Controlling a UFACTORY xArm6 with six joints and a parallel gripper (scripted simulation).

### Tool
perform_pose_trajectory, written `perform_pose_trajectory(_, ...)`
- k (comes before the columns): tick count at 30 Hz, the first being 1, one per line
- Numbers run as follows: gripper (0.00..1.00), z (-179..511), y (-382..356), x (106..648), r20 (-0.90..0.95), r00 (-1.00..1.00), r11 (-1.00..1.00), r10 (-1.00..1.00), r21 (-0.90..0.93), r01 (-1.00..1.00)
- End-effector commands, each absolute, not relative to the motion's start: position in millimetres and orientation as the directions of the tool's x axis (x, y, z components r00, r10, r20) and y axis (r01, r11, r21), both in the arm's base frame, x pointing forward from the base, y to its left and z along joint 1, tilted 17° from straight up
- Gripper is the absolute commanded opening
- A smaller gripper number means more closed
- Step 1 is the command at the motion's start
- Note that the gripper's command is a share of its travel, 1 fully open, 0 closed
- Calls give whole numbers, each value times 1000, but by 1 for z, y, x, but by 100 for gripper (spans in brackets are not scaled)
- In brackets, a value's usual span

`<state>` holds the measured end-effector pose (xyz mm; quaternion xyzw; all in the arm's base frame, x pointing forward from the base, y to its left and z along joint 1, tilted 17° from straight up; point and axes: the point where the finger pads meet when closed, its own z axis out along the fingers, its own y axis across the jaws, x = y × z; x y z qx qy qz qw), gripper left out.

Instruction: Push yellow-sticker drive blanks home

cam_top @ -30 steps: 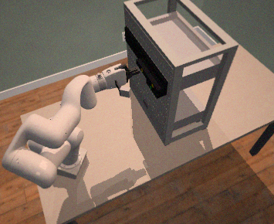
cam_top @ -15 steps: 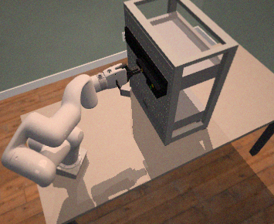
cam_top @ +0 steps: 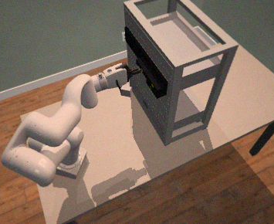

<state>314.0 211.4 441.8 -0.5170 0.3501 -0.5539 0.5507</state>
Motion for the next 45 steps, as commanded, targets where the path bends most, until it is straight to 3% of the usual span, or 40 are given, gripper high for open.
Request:
perform_pose_trajectory(1,0,443,211,314,185,141,-146,-973,-957,250)
perform_pose_trajectory(45,0,449,216,339,185,141,-146,-973,-957,250)
